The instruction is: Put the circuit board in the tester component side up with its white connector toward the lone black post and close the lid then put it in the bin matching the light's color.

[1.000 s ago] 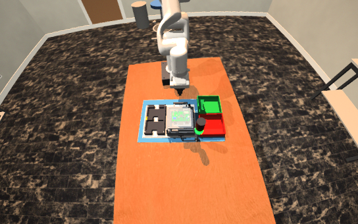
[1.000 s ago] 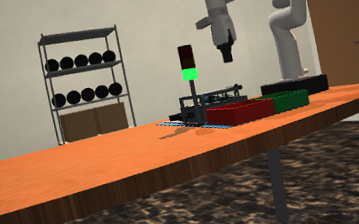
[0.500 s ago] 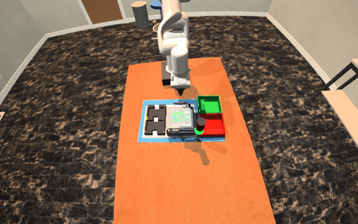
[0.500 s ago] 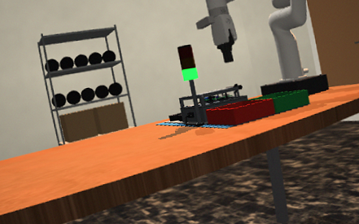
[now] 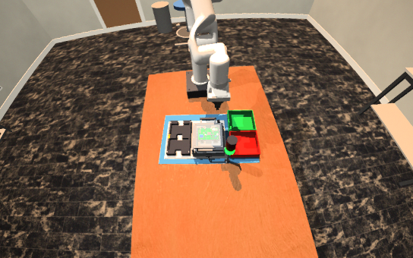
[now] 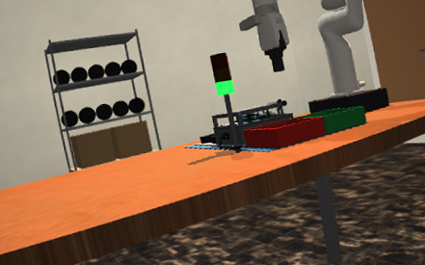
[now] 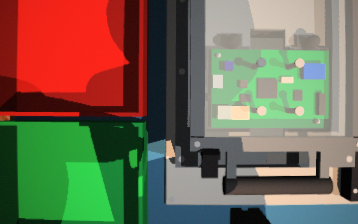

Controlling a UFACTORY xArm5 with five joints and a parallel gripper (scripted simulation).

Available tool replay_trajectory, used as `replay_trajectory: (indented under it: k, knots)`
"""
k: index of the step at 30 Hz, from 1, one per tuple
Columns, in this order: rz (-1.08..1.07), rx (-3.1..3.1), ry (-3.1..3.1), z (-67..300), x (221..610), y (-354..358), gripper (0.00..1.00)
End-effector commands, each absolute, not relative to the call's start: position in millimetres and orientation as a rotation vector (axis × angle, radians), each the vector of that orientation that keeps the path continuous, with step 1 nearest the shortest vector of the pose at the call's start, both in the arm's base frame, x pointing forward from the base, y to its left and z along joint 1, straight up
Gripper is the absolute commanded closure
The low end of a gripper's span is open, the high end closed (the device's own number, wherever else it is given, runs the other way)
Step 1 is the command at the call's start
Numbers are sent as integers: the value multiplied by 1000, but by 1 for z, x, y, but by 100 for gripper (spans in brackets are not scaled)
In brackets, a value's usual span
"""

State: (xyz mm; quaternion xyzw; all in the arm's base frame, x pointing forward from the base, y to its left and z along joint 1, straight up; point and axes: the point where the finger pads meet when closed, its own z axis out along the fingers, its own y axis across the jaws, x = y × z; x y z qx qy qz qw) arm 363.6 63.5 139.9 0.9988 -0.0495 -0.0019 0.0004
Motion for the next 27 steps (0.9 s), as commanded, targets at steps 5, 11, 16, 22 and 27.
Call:
replay_trajectory:
  k: [5, 11, 16, 22, 27]
  knots:
    - [-1, 3138, -157, 141, 366, 78, 100]
    - [-1, 3138, -157, 140, 366, 78, 100]
    - [-1, 3138, -157, 130, 366, 78, 100]
    - [-1, 3138, -157, 103, 366, 78, 100]
    - [-1, 3138, -157, 90, 366, 78, 100]
